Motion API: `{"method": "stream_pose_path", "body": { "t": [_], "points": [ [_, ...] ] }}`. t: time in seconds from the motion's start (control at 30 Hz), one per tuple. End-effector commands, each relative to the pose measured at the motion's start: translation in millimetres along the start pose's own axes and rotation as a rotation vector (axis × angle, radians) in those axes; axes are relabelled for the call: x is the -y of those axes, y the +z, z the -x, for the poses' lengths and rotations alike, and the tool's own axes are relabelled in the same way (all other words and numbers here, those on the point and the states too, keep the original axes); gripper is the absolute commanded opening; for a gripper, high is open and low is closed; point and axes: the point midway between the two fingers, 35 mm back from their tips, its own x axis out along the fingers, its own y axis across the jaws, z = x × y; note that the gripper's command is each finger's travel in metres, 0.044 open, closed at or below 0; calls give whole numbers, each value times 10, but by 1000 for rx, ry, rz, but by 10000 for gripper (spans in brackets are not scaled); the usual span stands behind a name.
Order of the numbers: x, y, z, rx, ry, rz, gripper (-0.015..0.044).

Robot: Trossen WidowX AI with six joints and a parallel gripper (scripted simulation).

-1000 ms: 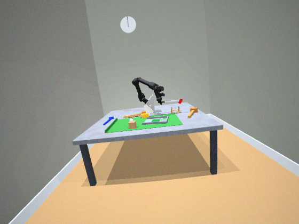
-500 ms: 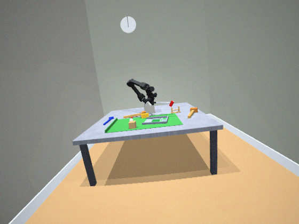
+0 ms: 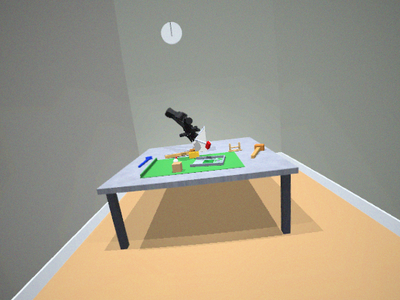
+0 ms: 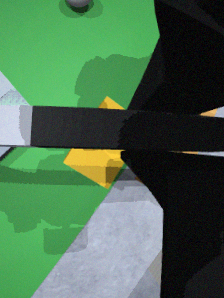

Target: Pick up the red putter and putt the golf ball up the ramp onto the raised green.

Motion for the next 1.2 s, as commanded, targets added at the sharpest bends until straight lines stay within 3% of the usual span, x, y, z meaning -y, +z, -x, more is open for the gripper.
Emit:
{"method": "stream_pose_path", "body": {
  "t": [0.0,0.67,1.17],
  "points": [
    [243,-229,84,-5,-28,-155,0],
    [915,-1422,303,-73,-159,-780,0],
    [953,-1483,119,-75,-163,-801,0]
  ]
}}
